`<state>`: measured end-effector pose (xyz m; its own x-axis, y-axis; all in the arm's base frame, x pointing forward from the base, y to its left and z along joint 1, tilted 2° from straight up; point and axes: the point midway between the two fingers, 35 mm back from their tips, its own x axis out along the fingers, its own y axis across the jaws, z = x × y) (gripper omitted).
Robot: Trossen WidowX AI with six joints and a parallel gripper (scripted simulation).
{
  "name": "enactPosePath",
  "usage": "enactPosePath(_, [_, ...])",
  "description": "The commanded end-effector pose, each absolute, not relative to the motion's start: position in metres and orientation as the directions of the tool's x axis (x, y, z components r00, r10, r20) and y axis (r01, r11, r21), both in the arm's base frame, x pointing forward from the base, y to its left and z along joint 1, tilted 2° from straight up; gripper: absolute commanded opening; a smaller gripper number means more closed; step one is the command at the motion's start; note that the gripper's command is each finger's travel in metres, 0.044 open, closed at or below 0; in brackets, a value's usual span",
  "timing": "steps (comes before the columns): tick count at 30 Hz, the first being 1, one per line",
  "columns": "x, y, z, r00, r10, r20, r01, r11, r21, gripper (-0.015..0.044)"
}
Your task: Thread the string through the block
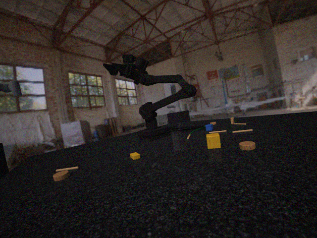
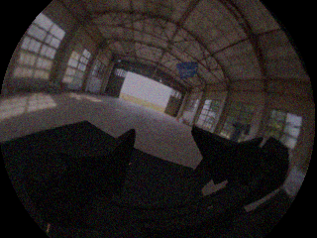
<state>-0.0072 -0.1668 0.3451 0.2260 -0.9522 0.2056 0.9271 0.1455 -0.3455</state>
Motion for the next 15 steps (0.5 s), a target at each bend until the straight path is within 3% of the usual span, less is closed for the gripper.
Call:
enactPosePath(1, [-0.007,-0.167,0.345,0.226,-0.952,0.206,0.927,0.145,-0.345,0.0426])
enactPosePath(4, [-0.006,-0.169,0.346,0.243,-0.948,0.206,0.926,0.164,-0.34,0.044])
enactPosePath(15, [0.033,-0.212,0.342,0.508,-0.85,0.14,0.844,0.459,-0.276,0.044])
